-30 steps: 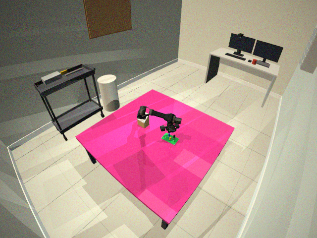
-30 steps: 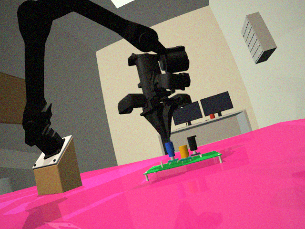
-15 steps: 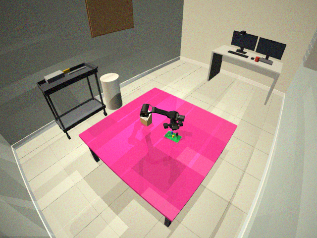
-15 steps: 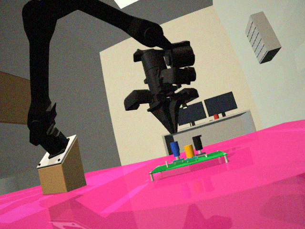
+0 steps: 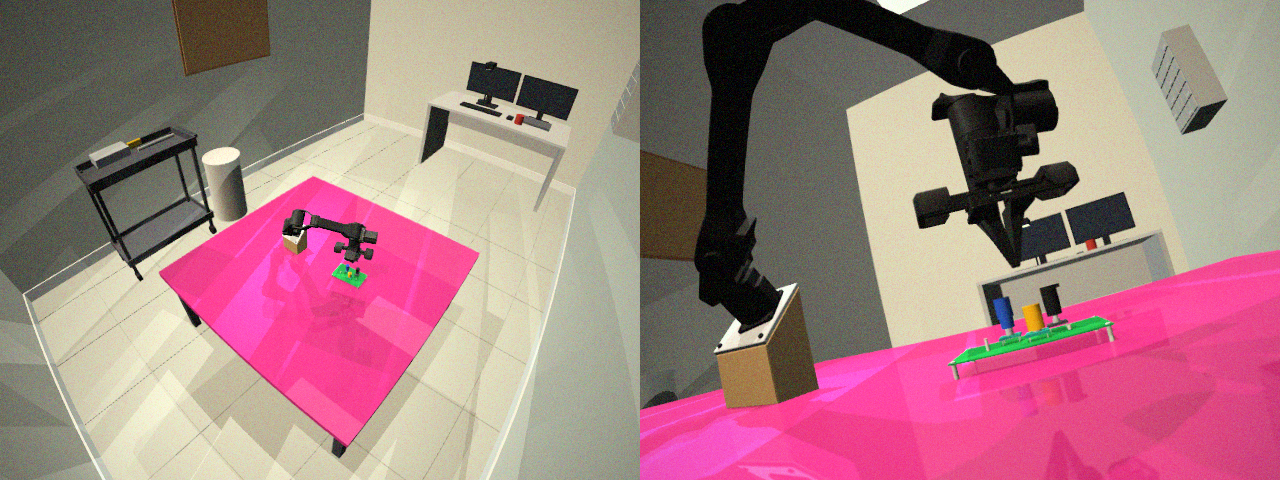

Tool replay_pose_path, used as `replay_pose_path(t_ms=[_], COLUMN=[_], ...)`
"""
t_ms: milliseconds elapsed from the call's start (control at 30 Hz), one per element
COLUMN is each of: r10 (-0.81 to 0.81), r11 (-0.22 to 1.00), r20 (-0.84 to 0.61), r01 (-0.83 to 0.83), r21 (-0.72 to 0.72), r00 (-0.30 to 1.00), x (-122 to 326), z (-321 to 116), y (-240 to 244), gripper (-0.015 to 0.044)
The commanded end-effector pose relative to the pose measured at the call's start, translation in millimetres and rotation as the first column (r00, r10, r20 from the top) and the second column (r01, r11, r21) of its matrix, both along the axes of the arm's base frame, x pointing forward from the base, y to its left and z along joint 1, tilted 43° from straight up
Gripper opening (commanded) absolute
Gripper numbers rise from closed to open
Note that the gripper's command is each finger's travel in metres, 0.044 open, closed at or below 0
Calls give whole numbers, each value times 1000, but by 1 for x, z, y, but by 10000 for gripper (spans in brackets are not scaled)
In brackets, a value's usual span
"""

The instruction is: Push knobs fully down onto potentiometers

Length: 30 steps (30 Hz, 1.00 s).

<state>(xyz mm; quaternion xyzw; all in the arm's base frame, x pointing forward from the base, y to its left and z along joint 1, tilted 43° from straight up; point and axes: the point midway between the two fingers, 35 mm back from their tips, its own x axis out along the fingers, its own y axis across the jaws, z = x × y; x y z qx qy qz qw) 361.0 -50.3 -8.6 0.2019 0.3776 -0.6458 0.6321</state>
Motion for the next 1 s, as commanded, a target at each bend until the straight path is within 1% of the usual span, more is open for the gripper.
replay_pose_path(t_ms=[0,300,633,767,867,967], r10=[-87,-302,-492,-502,-502,-502], r11=[996,948,840,831,831,831], r20=[83,287,490,502,503,503], r01=[88,317,540,554,554,554], r21=[-8,-7,49,55,54,54], r00=[993,909,720,704,704,704], x=[6,17,29,30,27,27], z=[1,3,5,5,-8,-9], y=[4,8,13,14,2,0], gripper=[0,0,0,0,0,0])
